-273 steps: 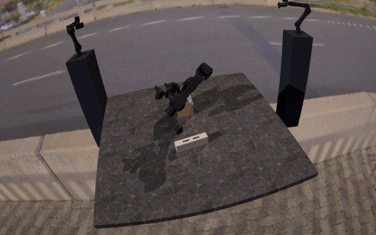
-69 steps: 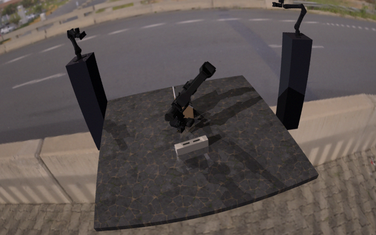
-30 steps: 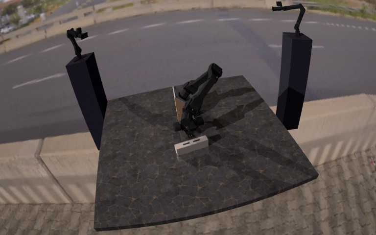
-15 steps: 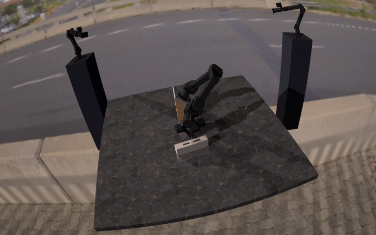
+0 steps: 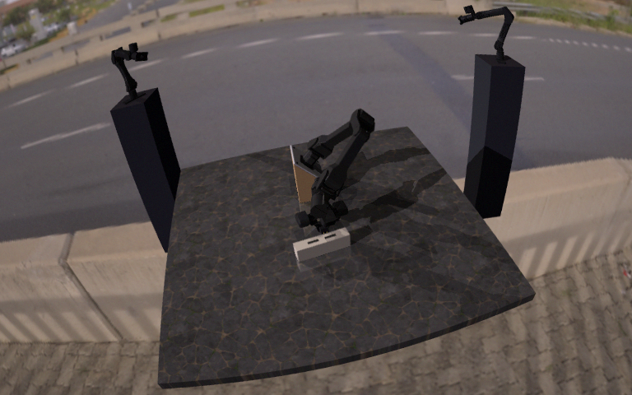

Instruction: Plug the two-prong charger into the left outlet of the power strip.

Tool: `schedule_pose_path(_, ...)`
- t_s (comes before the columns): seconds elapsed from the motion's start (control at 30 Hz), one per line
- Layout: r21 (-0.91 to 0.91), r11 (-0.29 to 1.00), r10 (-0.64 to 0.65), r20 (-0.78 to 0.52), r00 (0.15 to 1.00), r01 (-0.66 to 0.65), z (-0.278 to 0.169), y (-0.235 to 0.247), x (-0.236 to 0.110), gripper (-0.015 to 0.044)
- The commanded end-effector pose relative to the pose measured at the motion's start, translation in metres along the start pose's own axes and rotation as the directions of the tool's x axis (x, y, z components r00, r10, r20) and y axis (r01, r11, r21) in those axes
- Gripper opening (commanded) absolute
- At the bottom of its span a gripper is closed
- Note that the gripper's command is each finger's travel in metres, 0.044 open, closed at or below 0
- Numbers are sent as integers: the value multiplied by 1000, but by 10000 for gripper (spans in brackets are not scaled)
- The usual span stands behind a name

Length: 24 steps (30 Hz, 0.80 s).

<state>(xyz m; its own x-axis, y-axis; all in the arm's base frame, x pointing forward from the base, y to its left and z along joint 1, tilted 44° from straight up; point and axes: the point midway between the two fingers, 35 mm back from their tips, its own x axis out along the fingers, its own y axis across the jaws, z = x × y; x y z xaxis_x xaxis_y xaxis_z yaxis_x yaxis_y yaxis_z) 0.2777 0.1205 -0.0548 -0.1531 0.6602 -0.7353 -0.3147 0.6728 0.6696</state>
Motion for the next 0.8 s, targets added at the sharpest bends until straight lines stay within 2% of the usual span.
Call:
schedule_pose_path(0.0, 7, 1000, 8, -4, 1000, -8, 3, 0, 2, 0)
schedule_pose_path(0.77, 0, 1000, 8, -4, 1000, -8, 11, 0, 2, 0)
